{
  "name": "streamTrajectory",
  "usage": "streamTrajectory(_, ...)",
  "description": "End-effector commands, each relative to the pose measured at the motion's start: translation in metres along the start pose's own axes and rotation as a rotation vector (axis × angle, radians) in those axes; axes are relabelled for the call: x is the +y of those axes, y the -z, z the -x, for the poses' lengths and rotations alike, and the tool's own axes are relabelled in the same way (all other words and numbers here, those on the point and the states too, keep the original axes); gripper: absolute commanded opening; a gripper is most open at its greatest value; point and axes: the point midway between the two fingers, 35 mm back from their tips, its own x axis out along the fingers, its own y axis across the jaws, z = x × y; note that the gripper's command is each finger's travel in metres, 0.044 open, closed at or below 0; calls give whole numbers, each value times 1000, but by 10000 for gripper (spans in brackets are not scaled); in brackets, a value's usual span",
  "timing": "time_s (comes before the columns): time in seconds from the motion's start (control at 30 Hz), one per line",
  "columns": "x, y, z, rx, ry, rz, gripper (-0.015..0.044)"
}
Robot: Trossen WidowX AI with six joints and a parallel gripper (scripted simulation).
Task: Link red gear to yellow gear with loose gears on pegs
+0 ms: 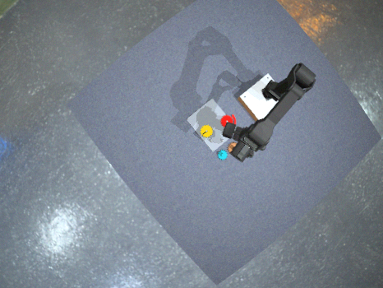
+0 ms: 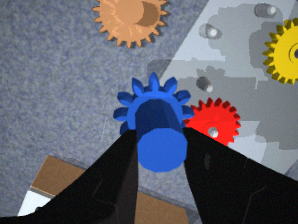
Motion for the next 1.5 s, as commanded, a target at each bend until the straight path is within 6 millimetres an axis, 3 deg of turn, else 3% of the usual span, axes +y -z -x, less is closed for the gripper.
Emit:
streamTrajectory(0.0, -7, 1, -7, 2, -5, 4, 0)
streamTrajectory(0.8, -57, 13, -46, 5, 1, 6, 0)
streamTrajectory(1.47, -58, 14, -44, 5, 1, 6, 0)
